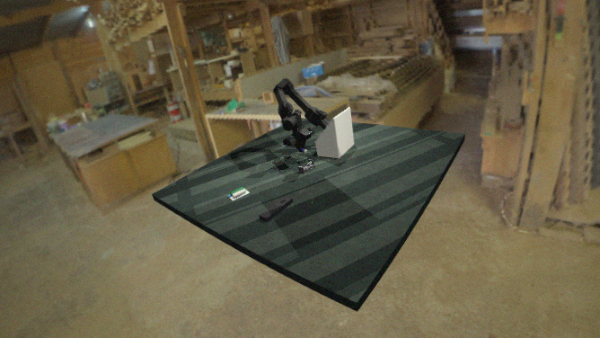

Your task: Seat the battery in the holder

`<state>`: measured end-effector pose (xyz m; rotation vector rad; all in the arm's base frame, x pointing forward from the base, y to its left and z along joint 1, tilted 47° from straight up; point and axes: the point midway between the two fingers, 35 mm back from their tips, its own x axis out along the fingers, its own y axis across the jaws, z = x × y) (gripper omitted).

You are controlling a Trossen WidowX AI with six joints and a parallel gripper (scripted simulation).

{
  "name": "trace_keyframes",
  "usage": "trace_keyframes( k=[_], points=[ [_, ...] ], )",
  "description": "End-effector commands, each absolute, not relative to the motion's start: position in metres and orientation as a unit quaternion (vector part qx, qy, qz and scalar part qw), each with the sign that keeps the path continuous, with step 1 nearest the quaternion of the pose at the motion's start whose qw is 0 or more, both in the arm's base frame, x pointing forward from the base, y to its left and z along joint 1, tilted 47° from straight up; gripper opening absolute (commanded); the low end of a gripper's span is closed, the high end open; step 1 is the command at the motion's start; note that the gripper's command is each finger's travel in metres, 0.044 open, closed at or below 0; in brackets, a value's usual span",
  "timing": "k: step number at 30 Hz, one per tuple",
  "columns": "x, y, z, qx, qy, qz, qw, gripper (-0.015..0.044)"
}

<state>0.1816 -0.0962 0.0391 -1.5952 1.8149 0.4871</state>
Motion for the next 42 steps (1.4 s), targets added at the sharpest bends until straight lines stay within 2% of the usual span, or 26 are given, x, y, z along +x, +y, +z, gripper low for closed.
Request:
trace_keyframes(
  k=[1,16,31,42],
  points=[
    [0.194,-0.089,0.038,-0.578,0.707,0.124,0.388,0.0062],
    [0.233,-0.065,0.025,-0.433,0.710,-0.093,0.548,0.0062],
    [0.264,-0.037,0.005,-0.254,0.649,-0.302,0.650,0.0062],
    [0.265,-0.036,0.003,-0.251,0.644,-0.309,0.654,0.0062]
  ],
)
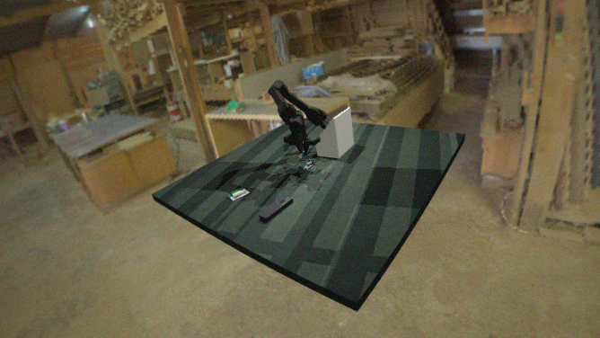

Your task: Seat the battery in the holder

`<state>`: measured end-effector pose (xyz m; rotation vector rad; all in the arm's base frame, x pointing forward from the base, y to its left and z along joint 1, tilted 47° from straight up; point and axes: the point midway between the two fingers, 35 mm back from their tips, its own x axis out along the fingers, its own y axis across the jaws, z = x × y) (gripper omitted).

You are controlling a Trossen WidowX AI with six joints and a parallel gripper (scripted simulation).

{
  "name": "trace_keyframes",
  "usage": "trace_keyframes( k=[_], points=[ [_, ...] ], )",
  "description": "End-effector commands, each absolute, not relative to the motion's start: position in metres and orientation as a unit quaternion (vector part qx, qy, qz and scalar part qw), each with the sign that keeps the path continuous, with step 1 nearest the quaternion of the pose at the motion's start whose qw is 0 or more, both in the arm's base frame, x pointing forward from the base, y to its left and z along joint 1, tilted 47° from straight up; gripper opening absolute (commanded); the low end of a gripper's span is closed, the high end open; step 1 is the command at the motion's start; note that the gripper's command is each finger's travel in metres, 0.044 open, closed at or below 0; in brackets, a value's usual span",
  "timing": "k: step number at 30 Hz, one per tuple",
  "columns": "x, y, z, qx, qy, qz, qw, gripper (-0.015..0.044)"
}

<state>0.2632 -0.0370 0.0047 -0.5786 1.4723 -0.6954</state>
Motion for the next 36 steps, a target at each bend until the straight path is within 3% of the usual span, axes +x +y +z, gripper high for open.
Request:
trace_keyframes(
  k=[1,36],
  points=[
    [0.265,-0.037,0.002,-0.251,0.641,-0.307,0.657,0.0062],
    [0.268,-0.068,-0.027,-0.281,0.550,-0.252,0.745,0.0062]
  ],
)
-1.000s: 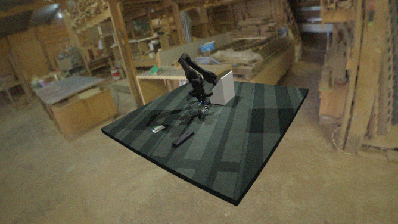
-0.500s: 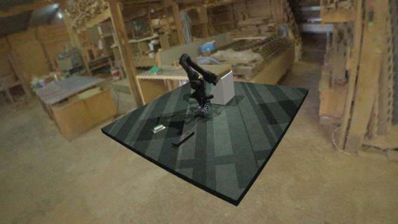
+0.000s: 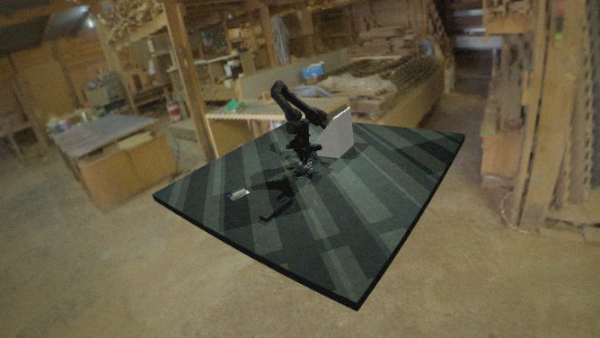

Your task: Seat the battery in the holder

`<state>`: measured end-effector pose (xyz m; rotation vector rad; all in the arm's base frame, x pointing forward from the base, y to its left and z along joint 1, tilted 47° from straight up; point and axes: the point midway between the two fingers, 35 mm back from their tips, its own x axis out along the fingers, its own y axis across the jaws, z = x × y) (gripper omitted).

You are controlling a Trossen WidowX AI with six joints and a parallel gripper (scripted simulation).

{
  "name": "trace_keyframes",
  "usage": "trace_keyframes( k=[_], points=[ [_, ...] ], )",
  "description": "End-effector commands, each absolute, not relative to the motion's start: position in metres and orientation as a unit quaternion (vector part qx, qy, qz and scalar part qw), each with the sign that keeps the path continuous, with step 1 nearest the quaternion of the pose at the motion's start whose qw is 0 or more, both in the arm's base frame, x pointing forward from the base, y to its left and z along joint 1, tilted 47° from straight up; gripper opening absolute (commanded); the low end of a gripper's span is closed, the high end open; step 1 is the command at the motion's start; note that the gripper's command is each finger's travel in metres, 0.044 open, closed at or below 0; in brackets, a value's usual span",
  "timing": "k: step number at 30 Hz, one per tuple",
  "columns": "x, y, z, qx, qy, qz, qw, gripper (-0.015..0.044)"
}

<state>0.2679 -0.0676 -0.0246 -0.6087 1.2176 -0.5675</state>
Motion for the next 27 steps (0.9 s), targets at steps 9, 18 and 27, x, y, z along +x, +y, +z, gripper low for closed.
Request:
trace_keyframes(
  k=[9,18,27],
  points=[
    [0.2667,-0.0697,-0.0319,-0.285,0.535,-0.243,0.758,0.0062],
    [0.2651,-0.0718,-0.0352,-0.290,0.518,-0.235,0.769,0.0062],
    [0.2629,-0.0738,-0.0365,-0.296,0.502,-0.226,0.781,0.0062]
  ],
)
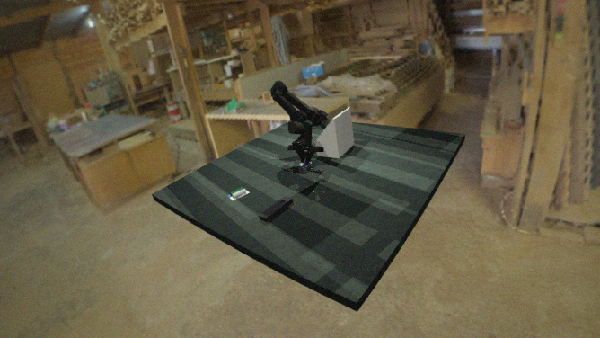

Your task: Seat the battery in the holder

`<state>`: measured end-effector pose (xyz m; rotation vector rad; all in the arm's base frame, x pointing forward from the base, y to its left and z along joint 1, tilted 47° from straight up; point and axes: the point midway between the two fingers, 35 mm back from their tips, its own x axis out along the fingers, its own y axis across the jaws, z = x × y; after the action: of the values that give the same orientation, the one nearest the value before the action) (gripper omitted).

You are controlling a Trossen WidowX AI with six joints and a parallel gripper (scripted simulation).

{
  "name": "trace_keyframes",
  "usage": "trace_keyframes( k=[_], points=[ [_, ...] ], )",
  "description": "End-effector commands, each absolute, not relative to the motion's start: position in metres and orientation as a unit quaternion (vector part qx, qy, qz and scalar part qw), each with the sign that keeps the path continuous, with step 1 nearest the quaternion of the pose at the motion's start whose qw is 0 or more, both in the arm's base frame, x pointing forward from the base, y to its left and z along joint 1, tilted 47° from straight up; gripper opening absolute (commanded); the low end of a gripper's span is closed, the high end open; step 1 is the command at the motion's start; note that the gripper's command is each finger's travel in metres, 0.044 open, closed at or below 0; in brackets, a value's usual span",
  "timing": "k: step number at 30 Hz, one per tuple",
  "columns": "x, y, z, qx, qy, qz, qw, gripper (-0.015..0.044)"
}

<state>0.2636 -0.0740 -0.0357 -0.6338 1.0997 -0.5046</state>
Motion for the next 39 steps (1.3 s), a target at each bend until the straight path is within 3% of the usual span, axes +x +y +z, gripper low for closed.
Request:
trace_keyframes(
  k=[1,39],
  points=[
    [0.263,-0.074,-0.037,-0.297,0.500,-0.225,0.782,0.0062],
    [0.239,-0.079,-0.037,-0.311,0.466,-0.211,0.801,0.0062]
  ],
)
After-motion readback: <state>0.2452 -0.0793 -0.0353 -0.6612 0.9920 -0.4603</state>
